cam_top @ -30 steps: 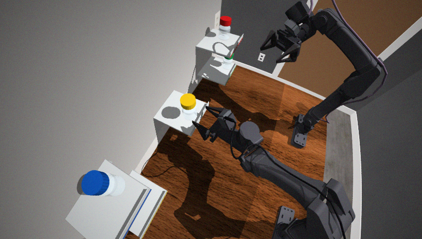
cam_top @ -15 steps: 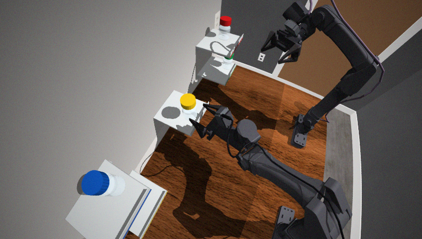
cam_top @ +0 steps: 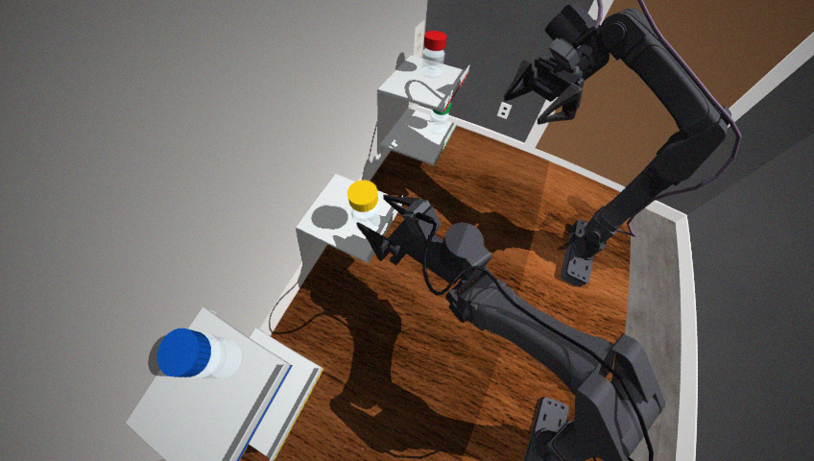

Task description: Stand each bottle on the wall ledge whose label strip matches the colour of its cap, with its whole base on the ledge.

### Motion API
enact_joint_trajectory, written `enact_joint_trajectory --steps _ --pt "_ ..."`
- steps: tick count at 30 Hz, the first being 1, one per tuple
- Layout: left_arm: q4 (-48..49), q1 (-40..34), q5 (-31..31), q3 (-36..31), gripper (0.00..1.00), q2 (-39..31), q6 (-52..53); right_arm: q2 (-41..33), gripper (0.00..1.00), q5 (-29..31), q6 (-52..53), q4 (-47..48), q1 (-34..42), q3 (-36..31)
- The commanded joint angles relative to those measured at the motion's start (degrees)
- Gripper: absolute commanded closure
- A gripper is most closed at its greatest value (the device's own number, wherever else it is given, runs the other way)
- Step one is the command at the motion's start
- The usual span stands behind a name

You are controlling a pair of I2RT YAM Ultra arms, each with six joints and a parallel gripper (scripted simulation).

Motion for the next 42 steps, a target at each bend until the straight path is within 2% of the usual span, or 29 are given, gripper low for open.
enact_joint_trajectory --steps 1,11,22,23,25,26,30,31,33,34,36,42 --pt "-1.5 0.9 0.8 2.7 0.19 1.1 0.0 0.1 0.12 -1.6 -0.4 -1.3 -0.2 1.5" --pt "-2.9 1.5 1.4 7.0 0.19 3.9 0.0 0.1 0.12 -1.6 -0.5 -1.3 -0.2 1.5" --pt "-3.2 1.6 1.3 7.4 0.19 4.2 0.0 0.1 0.12 -1.6 -0.5 -1.3 -0.2 1.5" --pt "-3.2 1.6 1.3 7.4 0.28 4.2 0.0 0.1 0.12 -1.6 -0.5 -1.3 -0.2 1.5" --pt "-3.2 1.6 1.3 7.4 0.28 4.2 0.0 0.1 0.12 -1.6 -0.5 -1.3 -0.2 1.5" --pt "-2.5 1.2 0.9 6.9 0.32 3.7 0.0 0.1 0.12 -1.6 -0.5 -1.3 -0.2 1.5" --pt "-2.5 1.2 0.9 6.9 0.32 3.7 0.0 0.1 0.12 -1.6 -0.5 -1.3 -0.2 1.5" --pt "-2.5 1.2 0.9 6.9 0.36 3.7 0.0 0.1 0.12 -1.6 -0.5 -1.3 -0.2 1.5" --pt "-2.4 1.1 0.8 6.7 0.36 3.6 0.0 0.1 0.12 -1.6 -0.5 -1.3 -0.2 1.5" --pt "-2.4 1.1 0.8 6.7 0.4 3.6 0.0 0.1 0.12 -1.6 -0.5 -1.3 -0.2 1.5" --pt "-2.4 1.1 0.8 6.7 0.4 3.6 0.0 0.1 0.12 -1.6 -0.5 -1.3 -0.2 1.5" --pt "-3.1 1.0 0.4 7.2 0.49 3.5 0.0 0.1 0.12 -1.6 -0.5 -1.3 -0.2 1.5"
